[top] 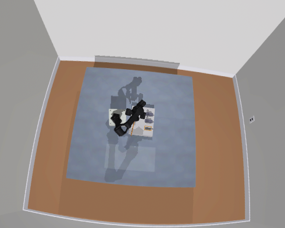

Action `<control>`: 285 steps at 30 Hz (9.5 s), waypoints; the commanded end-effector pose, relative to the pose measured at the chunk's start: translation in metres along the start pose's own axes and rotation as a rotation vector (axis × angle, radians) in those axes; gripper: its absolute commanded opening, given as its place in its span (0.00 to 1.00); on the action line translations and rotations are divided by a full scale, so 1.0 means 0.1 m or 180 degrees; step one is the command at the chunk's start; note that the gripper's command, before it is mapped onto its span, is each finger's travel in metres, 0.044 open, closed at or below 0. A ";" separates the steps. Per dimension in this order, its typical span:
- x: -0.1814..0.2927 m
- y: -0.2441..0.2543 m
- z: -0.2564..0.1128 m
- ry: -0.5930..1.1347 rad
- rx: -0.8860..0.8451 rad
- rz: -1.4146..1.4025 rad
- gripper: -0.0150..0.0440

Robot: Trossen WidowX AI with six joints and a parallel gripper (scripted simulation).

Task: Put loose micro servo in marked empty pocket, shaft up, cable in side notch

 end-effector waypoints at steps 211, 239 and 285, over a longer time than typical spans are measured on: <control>-0.32 1.68 0.32 -0.0054 0.0088 -0.5358 0.25; -0.33 1.68 0.49 -0.0057 0.0089 -0.5357 0.25; -0.34 1.68 0.85 -0.0062 0.0091 -0.5357 0.25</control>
Point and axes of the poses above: the point midway between the two fingers, 35 mm back from their tips, its own z axis out along the fingers, its own y axis across the jaws, x = y × z, the point moved 6 cm from there along -z, back along the fingers, and after that the axes turned 7 degrees about z, right-handed, at the moved point
